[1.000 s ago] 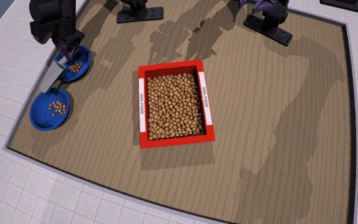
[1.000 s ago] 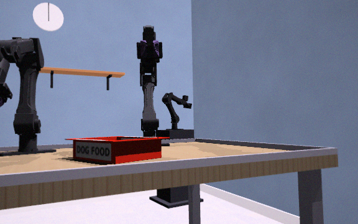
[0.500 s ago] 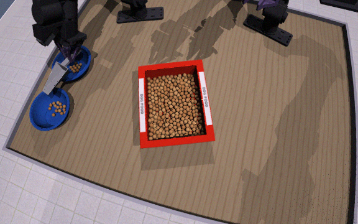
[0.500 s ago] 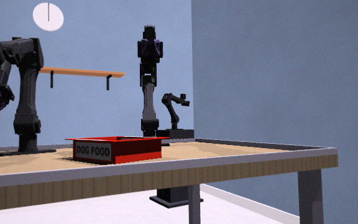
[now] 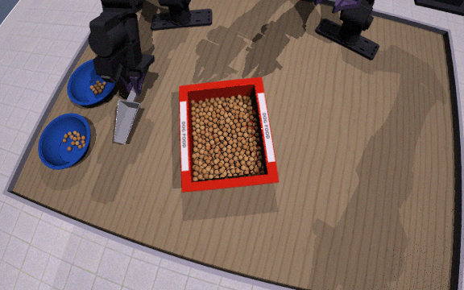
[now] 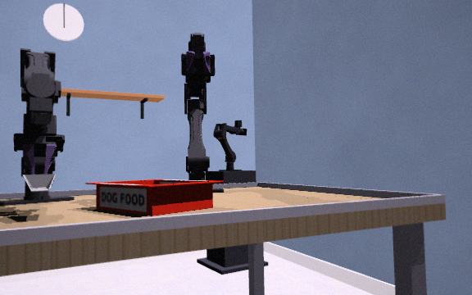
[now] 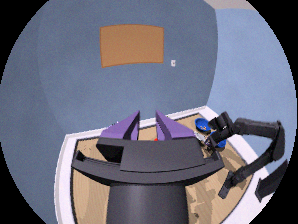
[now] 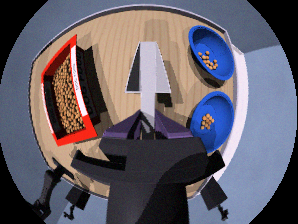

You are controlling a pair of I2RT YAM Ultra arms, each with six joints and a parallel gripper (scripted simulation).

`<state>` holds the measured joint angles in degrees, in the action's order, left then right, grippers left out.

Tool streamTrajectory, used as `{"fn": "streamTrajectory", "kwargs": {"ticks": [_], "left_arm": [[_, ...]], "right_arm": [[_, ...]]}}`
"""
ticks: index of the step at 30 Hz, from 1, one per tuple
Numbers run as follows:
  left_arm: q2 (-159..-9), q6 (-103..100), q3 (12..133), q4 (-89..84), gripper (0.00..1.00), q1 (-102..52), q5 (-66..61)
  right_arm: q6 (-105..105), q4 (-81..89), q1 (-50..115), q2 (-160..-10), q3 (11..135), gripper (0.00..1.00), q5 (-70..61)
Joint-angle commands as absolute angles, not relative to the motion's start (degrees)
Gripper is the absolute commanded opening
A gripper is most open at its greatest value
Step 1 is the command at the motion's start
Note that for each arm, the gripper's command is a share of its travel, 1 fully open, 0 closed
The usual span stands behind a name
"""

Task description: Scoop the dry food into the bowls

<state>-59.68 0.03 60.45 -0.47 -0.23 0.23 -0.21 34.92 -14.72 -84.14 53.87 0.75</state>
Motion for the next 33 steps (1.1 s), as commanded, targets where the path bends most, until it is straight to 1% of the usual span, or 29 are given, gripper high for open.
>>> {"fn": "streamTrajectory", "kwargs": {"ticks": [1, 2, 3, 8, 14, 15, 20, 22, 31, 33], "left_arm": [[-59.2, -0.2, 62.2, -0.7, 0.26, -0.4, 0.5], [-59.2, -0.2, 62.2, -0.7, 0.26, -0.4, 0.5], [-59.2, -0.2, 62.2, -0.7, 0.26, -0.4, 0.5], [-59.2, -0.2, 62.2, -0.7, 0.26, -0.4, 0.5], [-59.2, -0.2, 62.2, -0.7, 0.26, -0.4, 0.5], [-59.2, -0.2, 62.2, -0.7, 0.26, -0.4, 0.5], [-59.2, -0.2, 62.2, -0.7, 0.26, -0.4, 0.5], [-59.2, -0.2, 62.2, -0.7, 0.26, -0.4, 0.5], [-59.2, -0.2, 62.2, -0.7, 0.26, -0.4, 0.5], [-59.2, -0.2, 62.2, -0.7, 0.26, -0.4, 0.5]], "right_arm": [[0.3, 31.6, -13.6, -82.1, 55.9, 0.0, 1.7], [0.2, 32.0, -14.2, -83.0, 55.9, 0.0, 1.7], [-0.5, 33.2, -13.1, -85.2, 53.2, 0.0, 0.2], [-0.4, 33.3, -13.5, -82.8, 54.9, 0.0, 0.2], [-0.5, 35.1, -14.5, -82.7, 52.5, 0.0, 0.7], [-0.5, 34.3, -14.1, -83.5, 54.8, 0.0, 0.6], [-0.5, 33.2, -13.9, -83.0, 55.0, 0.0, 0.7], [-0.5, 31.9, -13.9, -85.3, 51.9, 0.0, 0.7], [-0.5, 30.9, -13.8, -84.7, 52.5, 0.0, 0.6], [-0.5, 29.6, -13.8, -86.2, 50.5, 0.0, 0.5]]}}
